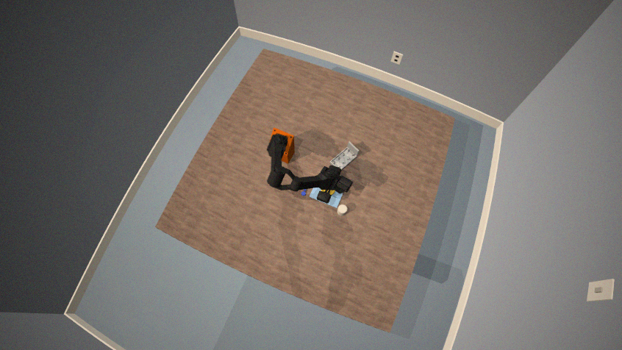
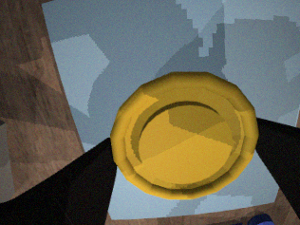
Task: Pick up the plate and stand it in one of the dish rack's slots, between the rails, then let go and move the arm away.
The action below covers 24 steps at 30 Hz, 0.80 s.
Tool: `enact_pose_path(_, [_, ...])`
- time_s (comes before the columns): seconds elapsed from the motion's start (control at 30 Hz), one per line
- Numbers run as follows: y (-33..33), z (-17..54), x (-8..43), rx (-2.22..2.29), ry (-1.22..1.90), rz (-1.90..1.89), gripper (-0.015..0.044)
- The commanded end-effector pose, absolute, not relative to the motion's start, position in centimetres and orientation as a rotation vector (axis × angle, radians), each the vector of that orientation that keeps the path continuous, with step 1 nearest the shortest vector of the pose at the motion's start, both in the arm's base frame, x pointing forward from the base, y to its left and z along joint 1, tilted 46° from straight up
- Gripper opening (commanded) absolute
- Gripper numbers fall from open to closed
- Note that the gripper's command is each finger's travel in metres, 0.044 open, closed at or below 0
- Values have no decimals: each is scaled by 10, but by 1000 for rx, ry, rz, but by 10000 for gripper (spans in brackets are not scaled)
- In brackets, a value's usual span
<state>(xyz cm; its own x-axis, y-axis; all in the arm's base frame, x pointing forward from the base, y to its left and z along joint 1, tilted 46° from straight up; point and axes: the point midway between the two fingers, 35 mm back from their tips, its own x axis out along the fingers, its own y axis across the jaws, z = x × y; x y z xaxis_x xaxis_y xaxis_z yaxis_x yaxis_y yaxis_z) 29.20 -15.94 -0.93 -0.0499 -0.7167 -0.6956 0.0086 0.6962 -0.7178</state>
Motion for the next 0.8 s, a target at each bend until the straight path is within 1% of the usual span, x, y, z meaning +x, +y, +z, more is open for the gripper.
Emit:
enact_pose_path(0.0, [-159,-9,292,-610,1522,-650,274])
enact_pose_path(0.33, [-121,21,307,-596,1523,-634,12])
enact_pose_path(0.37, [-117,24,308,-595,1523,-633,0])
enact_pose_path(0.77, [-68,67,316,-594,1525,-632,0])
